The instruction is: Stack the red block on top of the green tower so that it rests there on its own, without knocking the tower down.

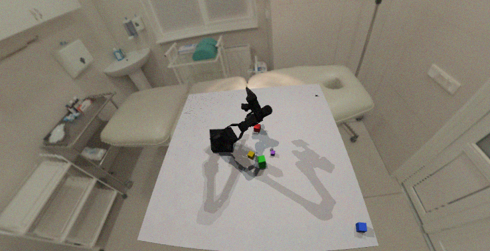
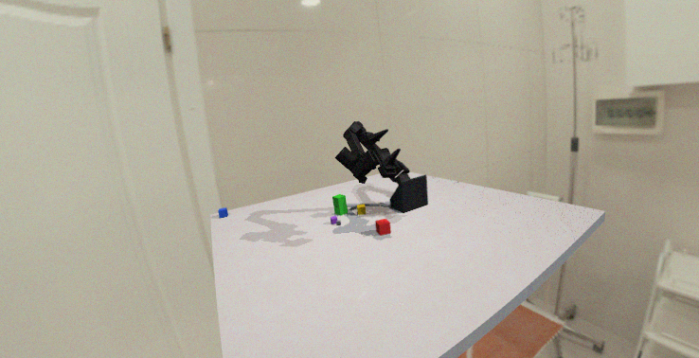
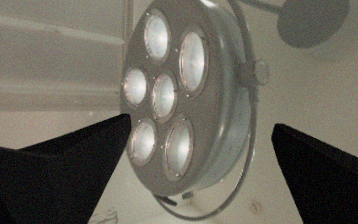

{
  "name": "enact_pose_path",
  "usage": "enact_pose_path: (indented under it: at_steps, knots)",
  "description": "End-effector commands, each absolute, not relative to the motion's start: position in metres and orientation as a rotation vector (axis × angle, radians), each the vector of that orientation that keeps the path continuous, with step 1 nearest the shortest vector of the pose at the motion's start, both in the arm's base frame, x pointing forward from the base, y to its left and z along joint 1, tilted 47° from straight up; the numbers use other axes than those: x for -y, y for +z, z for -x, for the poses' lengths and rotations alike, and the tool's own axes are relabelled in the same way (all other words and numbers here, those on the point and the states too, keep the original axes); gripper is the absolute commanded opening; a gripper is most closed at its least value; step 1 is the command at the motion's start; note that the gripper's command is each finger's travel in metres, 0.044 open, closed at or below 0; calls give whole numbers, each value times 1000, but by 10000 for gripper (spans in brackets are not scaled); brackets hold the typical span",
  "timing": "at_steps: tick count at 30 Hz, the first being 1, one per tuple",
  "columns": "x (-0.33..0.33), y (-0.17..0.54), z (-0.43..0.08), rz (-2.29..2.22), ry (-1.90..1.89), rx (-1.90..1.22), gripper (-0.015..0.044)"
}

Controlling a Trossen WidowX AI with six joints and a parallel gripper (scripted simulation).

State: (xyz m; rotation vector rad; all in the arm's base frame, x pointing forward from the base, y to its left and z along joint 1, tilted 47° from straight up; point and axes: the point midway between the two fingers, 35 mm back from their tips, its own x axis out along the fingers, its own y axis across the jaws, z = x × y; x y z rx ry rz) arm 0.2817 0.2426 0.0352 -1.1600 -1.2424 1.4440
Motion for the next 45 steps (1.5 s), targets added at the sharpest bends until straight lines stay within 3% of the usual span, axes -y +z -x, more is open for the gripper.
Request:
enact_pose_path:
  at_steps: [1, 12, 22, 34, 45]
  knots:
    - [-243, 34, -282, 1156, 1450, 1229, 426]
    - [-253, -14, -304, 900, 1663, 392, 440]
    - [-248, -61, -311, 649, 1590, -391, 440]
    - [-222, -105, -301, 406, 1172, -1181, 440]
    - [-183, -123, -286, 281, 545, -1648, 440]
